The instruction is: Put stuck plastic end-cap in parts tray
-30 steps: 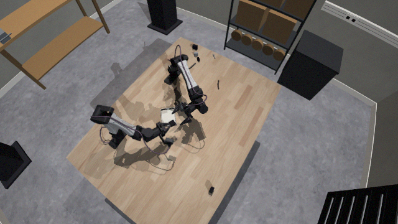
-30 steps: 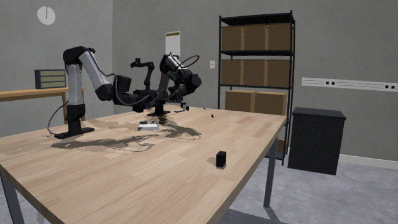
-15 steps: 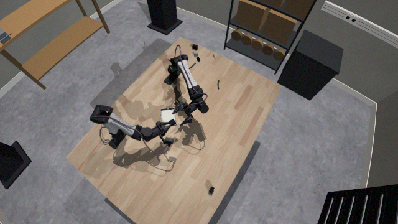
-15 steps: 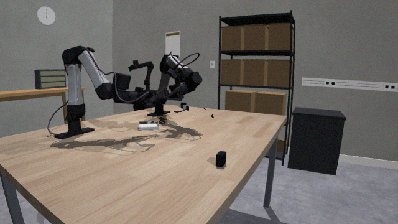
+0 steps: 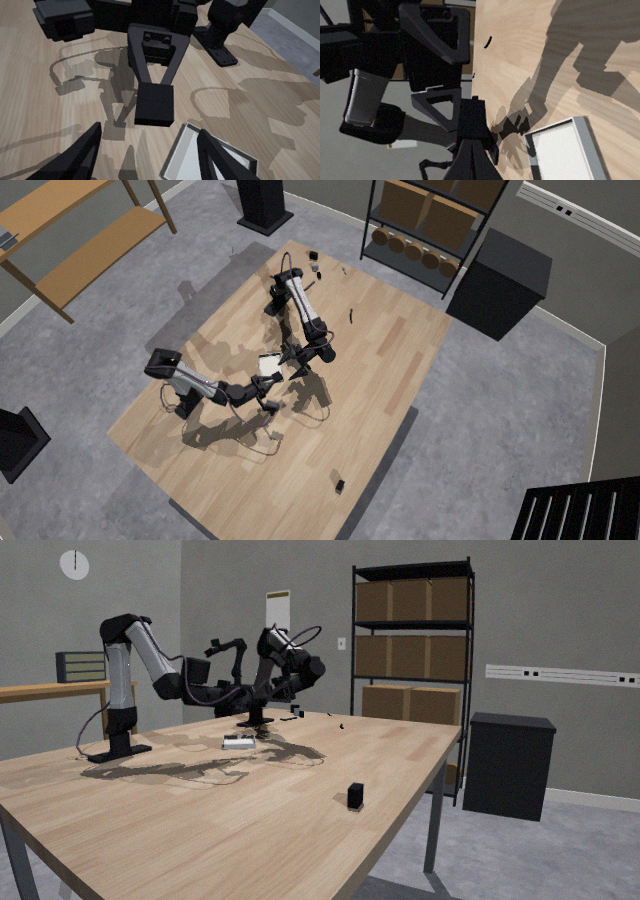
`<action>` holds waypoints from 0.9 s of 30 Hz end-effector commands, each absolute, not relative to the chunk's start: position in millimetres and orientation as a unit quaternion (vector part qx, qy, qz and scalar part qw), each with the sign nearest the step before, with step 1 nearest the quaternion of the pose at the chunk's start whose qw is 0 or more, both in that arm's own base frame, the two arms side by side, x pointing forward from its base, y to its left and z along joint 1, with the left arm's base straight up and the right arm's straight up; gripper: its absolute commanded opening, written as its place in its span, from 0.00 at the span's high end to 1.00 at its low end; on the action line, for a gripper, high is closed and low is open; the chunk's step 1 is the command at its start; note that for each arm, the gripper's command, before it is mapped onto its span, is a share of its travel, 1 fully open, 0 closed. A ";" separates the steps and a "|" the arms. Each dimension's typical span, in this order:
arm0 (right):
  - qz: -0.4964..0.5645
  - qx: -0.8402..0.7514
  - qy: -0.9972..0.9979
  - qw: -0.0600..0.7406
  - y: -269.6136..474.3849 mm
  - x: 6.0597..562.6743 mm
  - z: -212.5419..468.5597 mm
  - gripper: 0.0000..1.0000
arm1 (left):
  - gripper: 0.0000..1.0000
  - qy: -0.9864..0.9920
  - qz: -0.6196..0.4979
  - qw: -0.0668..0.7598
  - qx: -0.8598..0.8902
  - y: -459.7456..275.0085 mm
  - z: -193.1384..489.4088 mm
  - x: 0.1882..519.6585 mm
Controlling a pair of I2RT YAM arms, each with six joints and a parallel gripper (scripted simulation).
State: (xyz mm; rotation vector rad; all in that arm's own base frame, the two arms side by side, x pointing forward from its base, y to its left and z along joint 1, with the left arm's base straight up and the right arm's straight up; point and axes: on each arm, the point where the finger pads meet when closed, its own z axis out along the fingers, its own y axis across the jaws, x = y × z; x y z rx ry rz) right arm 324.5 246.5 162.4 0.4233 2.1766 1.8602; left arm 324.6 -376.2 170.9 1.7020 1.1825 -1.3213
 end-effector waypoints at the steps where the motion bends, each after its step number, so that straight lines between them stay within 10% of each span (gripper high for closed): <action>1: 0.647 0.134 0.737 0.140 248.2 328.5 183.0 1.00 | 0.34 0.432 -0.495 0.363 0.660 -376.3 188.6 332.5; 27: 0.647 0.133 0.737 0.140 248.2 328.6 183.1 1.00 | 0.61 0.440 -0.492 0.362 0.659 -398.6 173.7 314.6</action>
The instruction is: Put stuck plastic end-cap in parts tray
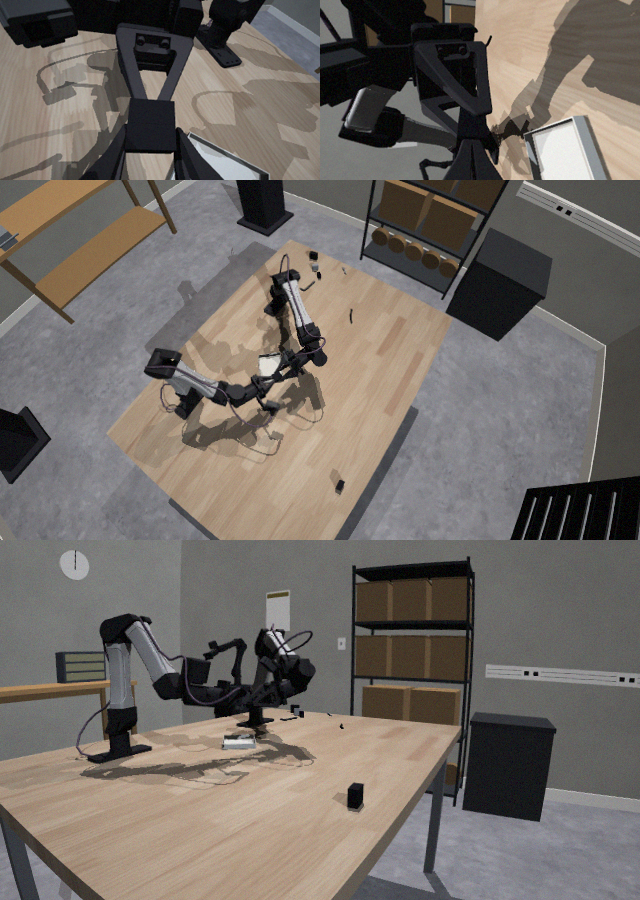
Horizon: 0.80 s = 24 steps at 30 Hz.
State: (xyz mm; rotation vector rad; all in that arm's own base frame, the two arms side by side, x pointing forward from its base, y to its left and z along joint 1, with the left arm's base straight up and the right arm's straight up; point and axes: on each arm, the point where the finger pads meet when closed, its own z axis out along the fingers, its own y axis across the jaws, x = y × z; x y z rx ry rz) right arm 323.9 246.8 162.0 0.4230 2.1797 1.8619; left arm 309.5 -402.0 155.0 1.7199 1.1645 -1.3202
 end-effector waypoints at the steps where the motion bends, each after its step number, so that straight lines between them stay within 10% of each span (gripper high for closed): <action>1: 0.647 0.133 0.737 0.140 248.2 328.6 183.1 1.00 | 0.61 0.440 -0.492 0.362 0.659 -398.6 173.7 314.6; 24: 0.649 0.131 0.735 0.144 247.3 329.5 185.3 1.00 | 0.72 0.450 -0.502 0.349 0.651 -316.9 143.4 351.4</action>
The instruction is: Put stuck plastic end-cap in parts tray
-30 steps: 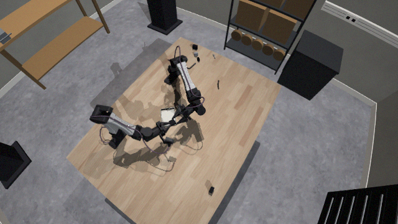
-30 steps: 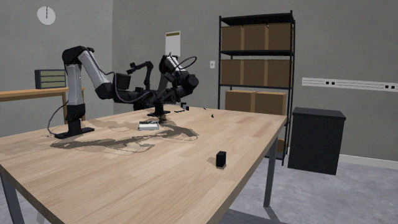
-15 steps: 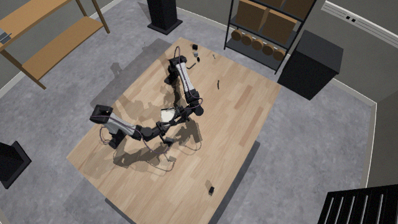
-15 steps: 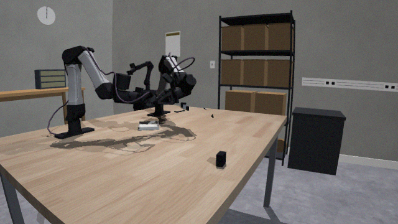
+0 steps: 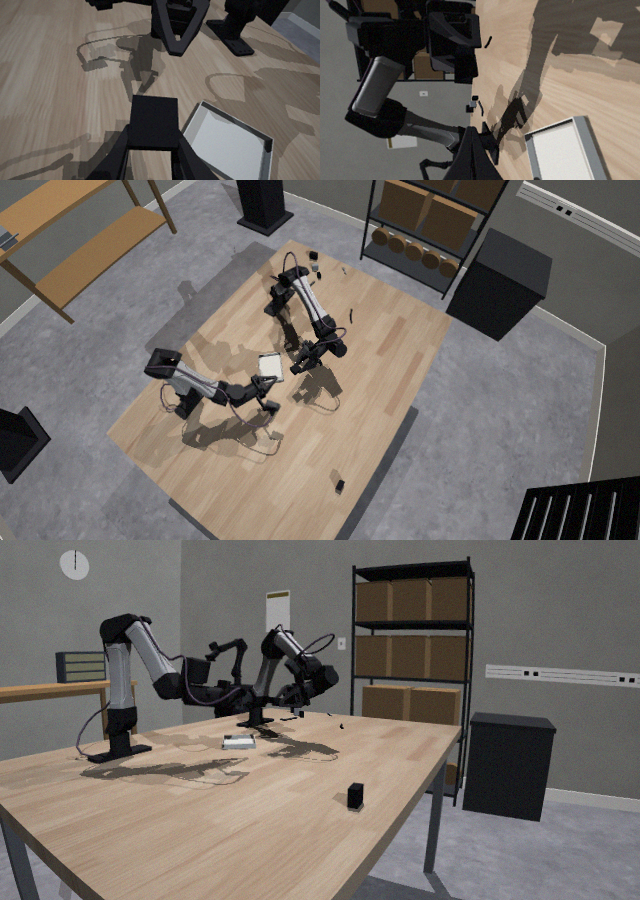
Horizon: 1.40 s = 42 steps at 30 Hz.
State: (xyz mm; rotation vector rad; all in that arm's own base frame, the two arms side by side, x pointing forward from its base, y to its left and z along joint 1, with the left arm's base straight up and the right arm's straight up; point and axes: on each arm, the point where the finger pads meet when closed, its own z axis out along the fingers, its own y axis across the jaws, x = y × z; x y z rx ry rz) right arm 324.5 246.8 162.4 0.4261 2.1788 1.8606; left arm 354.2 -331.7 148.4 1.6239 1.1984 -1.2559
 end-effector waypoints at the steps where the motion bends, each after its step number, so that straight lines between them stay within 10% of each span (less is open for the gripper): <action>1: 0.649 0.131 0.735 0.144 247.3 329.5 185.3 1.00 | 0.72 0.454 -0.505 0.345 0.648 -312.9 139.7 350.2; 42: 0.272 -0.255 0.861 0.346 241.6 200.7 292.3 1.00 | 0.72 0.445 -0.318 0.268 0.793 -305.4 124.3 330.1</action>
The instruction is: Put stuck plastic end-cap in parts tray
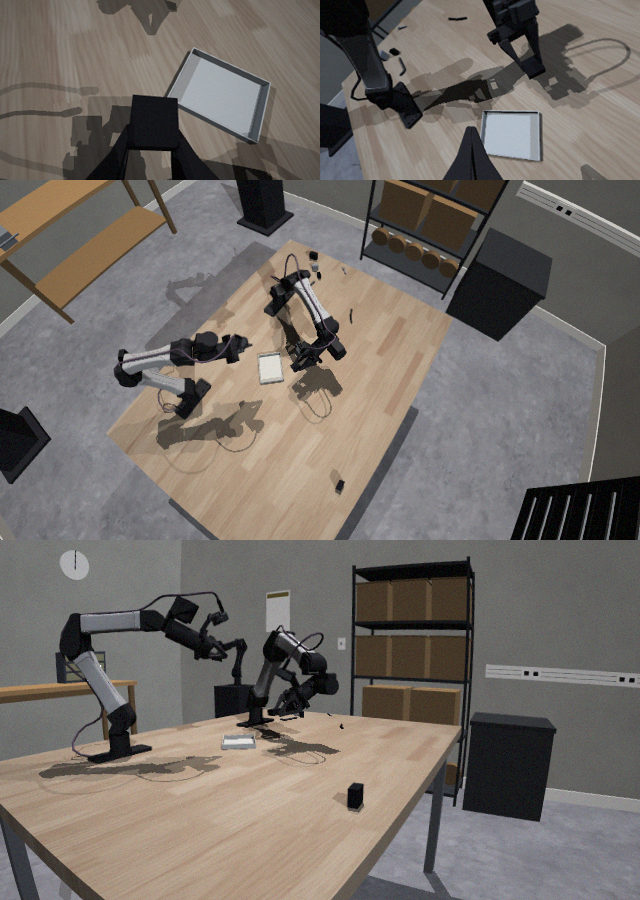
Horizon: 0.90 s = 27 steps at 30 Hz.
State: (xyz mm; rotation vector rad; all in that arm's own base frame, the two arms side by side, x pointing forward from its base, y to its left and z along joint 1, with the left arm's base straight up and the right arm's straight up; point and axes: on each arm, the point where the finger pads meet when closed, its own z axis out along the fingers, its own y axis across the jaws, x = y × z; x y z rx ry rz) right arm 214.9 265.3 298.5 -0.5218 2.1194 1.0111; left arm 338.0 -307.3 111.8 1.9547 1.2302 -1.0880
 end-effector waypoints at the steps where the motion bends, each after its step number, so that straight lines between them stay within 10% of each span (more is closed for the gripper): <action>1: 0.264 -0.266 0.859 0.349 238.1 196.1 295.4 1.00 | 0.72 0.445 -0.301 0.255 0.804 -304.8 120.4 326.1; 27: 0.237 -0.343 0.822 0.388 211.6 155.1 336.5 1.00 | 0.72 0.304 0.159 -0.033 0.939 -327.6 78.5 232.2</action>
